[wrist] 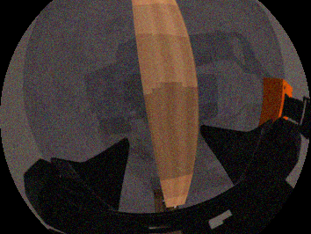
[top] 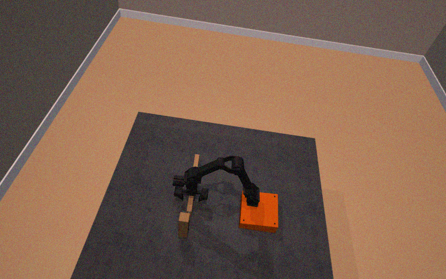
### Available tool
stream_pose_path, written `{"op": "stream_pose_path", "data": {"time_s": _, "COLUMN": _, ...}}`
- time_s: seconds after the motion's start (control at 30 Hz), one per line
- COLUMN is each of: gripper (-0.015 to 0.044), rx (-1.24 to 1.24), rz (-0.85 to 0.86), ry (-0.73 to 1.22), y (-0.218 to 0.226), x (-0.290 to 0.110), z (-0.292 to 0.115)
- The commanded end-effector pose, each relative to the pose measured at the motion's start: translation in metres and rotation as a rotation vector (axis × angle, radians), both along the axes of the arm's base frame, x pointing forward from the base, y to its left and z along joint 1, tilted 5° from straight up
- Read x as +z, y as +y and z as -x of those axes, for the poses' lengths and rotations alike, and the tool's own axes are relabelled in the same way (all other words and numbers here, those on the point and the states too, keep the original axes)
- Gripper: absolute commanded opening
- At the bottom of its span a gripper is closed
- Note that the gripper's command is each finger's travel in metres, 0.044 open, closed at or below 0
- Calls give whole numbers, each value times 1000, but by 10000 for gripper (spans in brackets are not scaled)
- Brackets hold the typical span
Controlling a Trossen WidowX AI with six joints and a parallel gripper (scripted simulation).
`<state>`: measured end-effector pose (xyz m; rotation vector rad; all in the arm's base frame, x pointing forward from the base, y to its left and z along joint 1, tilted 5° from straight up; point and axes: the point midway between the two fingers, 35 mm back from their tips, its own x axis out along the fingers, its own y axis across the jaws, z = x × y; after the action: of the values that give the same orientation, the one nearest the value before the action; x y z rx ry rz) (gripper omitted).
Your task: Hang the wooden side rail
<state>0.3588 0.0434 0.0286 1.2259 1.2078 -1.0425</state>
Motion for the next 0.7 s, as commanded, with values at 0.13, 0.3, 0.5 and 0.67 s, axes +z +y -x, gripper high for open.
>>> {"op": "stream_pose_path", "data": {"time_s": 0.13, "gripper": 309, "rx": -4, "rz": 5, "ry": 2, "y": -1, "x": -4, "z": 1}}
{"op": "stream_pose_path", "data": {"time_s": 0.3, "gripper": 177, "rx": -4, "rz": 5, "ry": 2, "y": -1, "x": -4, "z": 1}}
{"op": "stream_pose_path", "data": {"time_s": 0.5, "gripper": 98, "rx": -4, "rz": 5, "ry": 2, "y": -1, "x": -4, "z": 1}}
{"op": "stream_pose_path", "data": {"time_s": 0.67, "gripper": 6, "rx": -4, "rz": 5, "ry": 2, "y": -1, "x": -4, "z": 1}}
